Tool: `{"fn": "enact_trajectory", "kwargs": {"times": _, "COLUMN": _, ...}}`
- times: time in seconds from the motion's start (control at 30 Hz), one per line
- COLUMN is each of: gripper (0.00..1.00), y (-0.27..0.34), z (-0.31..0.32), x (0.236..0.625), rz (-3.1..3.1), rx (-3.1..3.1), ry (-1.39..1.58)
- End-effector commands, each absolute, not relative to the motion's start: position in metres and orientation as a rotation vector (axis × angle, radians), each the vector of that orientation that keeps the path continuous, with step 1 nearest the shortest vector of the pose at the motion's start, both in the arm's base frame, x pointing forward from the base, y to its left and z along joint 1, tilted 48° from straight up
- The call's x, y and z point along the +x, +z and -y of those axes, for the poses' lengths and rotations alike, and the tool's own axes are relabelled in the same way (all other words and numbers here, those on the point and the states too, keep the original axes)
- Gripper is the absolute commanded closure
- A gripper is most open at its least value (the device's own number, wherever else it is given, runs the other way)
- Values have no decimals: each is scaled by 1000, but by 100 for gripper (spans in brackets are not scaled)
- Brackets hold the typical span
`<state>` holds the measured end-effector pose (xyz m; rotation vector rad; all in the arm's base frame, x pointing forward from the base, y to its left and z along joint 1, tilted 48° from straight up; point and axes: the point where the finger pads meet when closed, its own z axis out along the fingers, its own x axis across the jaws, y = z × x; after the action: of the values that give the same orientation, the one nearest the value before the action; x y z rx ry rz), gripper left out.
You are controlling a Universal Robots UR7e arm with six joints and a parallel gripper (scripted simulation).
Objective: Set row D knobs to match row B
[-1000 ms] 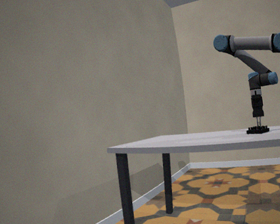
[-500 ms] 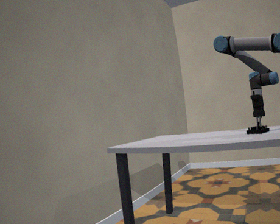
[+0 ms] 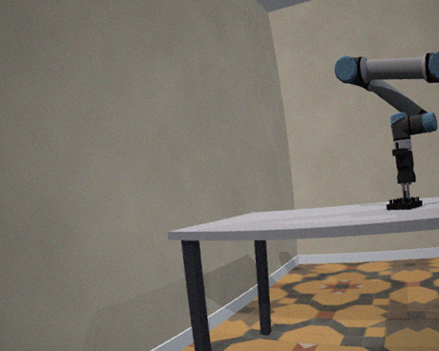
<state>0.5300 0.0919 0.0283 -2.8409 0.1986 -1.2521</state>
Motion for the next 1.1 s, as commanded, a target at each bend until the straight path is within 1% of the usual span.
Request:
{"fn": "enact_trajectory", "kwargs": {"times": 0.0, "gripper": 70, "y": 29, "z": -92, "x": 530, "rz": -202, "rx": -2839, "ry": -1253}}
{"fn": "enact_trajectory", "kwargs": {"times": 0.33, "gripper": 70, "y": 29, "z": -92, "x": 530, "rz": -202, "rx": -2839, "ry": -1253}}
{"fn": "enact_trajectory", "kwargs": {"times": 0.37, "gripper": 54, "y": 29, "z": -92, "x": 530, "rz": -202, "rx": -2839, "ry": -1253}}
{"fn": "enact_trajectory", "kwargs": {"times": 1.07, "gripper": 54, "y": 29, "z": -92, "x": 530, "rz": -202, "rx": -2839, "ry": -1253}}
